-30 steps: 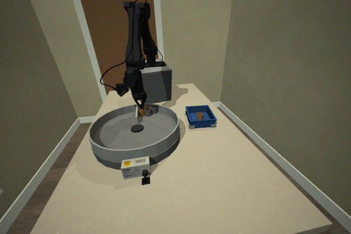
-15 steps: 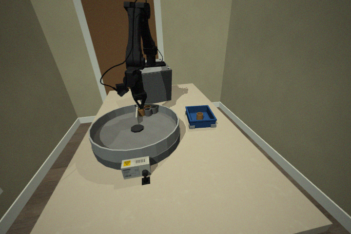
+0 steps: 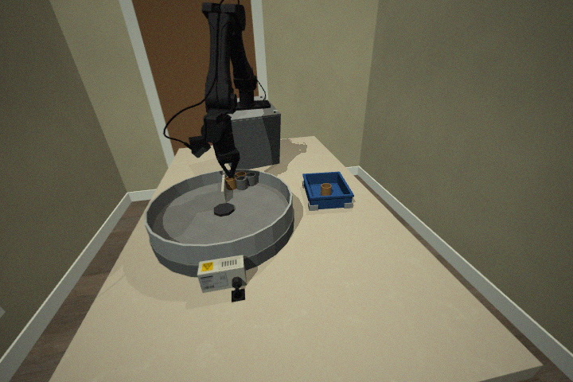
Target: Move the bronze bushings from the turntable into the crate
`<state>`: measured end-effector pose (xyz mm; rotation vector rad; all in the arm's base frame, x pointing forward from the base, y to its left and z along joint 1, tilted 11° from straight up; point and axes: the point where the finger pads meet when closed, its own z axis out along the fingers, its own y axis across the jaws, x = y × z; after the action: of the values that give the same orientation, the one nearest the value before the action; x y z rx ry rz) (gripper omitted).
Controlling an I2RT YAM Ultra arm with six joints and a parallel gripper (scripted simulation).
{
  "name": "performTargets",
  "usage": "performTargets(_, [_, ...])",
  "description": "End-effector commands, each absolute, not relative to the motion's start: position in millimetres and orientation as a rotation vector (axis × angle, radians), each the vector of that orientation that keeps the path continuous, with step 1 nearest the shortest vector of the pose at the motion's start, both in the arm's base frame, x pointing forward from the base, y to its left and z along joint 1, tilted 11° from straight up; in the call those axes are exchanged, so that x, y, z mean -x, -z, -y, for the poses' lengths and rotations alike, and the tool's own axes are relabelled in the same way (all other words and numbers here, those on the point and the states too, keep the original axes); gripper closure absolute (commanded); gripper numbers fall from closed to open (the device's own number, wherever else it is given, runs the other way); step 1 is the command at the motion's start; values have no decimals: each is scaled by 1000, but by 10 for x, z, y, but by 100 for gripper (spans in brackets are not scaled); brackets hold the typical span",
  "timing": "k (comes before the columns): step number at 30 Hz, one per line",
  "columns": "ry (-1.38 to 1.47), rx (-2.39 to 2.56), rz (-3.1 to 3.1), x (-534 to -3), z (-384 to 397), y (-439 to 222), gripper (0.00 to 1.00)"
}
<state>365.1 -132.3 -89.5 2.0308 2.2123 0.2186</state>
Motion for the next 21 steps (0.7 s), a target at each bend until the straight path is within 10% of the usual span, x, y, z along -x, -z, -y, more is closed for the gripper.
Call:
performTargets(1, [-215, -2028, -2185, -3609, 1395, 821, 87])
performTargets(21, [-226, -2010, -2168, -3699, 1435, 855, 87])
